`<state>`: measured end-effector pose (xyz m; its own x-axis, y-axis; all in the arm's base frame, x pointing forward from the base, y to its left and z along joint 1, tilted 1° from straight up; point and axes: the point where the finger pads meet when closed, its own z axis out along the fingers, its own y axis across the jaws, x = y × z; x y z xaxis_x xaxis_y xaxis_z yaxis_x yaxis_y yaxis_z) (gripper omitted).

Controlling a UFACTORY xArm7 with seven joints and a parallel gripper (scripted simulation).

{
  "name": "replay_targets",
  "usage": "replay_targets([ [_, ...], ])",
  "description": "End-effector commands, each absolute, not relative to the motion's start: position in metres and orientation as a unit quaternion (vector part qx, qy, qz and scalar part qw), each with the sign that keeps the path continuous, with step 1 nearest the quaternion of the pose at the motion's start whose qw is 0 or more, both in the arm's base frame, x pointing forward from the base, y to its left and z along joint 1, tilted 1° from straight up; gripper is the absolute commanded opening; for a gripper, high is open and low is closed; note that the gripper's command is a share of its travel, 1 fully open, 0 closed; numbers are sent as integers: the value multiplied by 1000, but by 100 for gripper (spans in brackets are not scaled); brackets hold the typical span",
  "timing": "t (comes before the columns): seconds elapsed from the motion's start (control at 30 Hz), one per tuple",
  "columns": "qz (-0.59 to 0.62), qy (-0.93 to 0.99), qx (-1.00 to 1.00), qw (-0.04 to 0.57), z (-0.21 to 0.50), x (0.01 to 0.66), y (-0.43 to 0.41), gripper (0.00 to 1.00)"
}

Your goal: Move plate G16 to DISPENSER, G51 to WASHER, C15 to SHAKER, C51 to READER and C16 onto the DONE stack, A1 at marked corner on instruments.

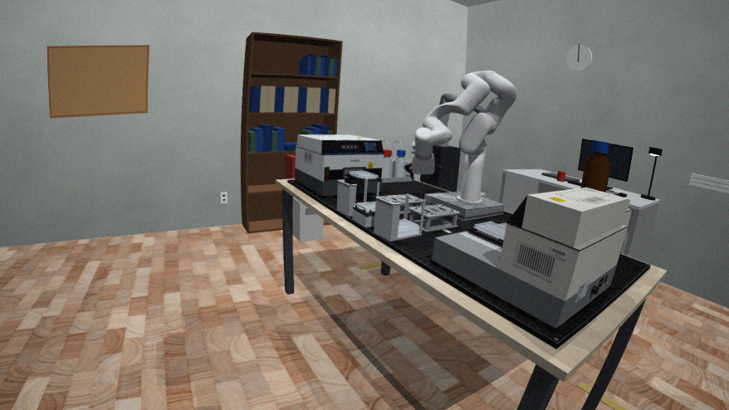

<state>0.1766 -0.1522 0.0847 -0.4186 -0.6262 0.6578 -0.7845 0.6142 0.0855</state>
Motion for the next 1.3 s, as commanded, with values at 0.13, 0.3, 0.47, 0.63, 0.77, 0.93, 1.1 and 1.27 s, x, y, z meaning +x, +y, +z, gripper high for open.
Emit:
replay_targets([
  [0.13,119,-834,423,333,85,178,-152,100],
  [0.3,119,-834,423,333,85,178,-152,100],
  [0.47,119,-834,423,333,85,178,-152,100],
  [0.63,100,-849,436,280,90,184,-145,100],
  [0.77,74,-865,451,208,95,192,-136,100],
  [0.93,41,-877,466,115,102,201,-125,100],
  [1.1,22,-879,472,61,107,207,-118,100],
  [1.27,2,-879,477,5,114,217,-106,100],
])
